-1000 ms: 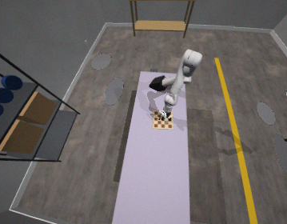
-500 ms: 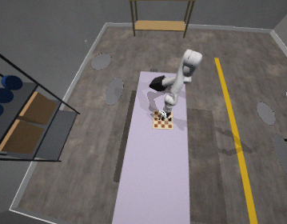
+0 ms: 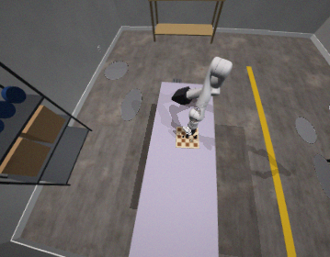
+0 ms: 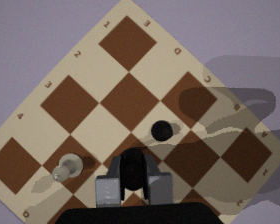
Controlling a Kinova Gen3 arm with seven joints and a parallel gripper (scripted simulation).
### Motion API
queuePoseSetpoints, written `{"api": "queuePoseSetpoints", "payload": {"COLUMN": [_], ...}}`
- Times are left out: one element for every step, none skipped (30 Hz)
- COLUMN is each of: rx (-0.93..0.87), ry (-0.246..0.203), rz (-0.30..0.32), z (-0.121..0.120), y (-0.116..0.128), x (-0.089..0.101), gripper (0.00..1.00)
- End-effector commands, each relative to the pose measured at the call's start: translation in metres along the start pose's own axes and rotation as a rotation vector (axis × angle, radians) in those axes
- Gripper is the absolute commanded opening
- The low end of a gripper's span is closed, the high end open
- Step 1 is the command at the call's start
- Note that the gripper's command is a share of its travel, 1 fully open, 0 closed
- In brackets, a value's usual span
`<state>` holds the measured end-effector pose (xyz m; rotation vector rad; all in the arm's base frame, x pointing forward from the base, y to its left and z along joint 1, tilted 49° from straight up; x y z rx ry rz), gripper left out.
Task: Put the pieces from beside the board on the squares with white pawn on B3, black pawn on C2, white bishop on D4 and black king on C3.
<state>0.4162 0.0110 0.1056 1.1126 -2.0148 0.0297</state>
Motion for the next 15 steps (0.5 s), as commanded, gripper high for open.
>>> {"api": "queuePoseSetpoints", "payload": {"rx": [0.000, 0.000, 0.000, 0.000, 0.000, 0.000, 0.000, 0.000, 0.000, 0.000, 0.000, 0.000, 0.000, 0.000, 0.000], "ry": [0.000, 0.000, 0.000, 0.000, 0.000, 0.000, 0.000, 0.000, 0.000, 0.000, 0.000, 0.000, 0.000, 0.000, 0.000], "rz": [0.000, 0.000, 0.000, 0.000, 0.000, 0.000, 0.000, 0.000, 0.000, 0.000, 0.000, 0.000, 0.000, 0.000, 0.000], "z": [-0.0001, -0.0001, -0.0001, -0.0001, -0.0001, -0.0001, -0.0001, -0.0001, -0.0001, -0.0001, -0.0001, -0.0001, -0.0001, -0.0001, -0.0001], "y": [-0.0002, -0.0002, -0.0002, -0.0002, -0.0002, -0.0001, -0.0001, -0.0001, -0.0001, -0.0001, -0.0001, -0.0001, -0.0001, -0.0001, -0.0001], "x": [-0.0006, -0.0009, -0.0013, -0.0016, -0.0019, -0.0022, -0.0024, -0.0026, -0.0028, -0.0029, -0.0030, -0.0031, -0.0031, -0.0031, -0.0031], "gripper": [0.00, 0.00, 0.00, 0.00, 0.00, 0.00, 0.00, 0.00, 0.00, 0.00, 0.00, 0.00, 0.00, 0.00, 0.00]}}
Point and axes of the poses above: the point where the finger pads meet when closed, its own x axis back along the fingers, its own z axis across the jaws, y = z × x, the point moved 1 cm from there along x, back along the fingers, and after that the axes turned 10 degrees about -x, right-handed, at the moved point
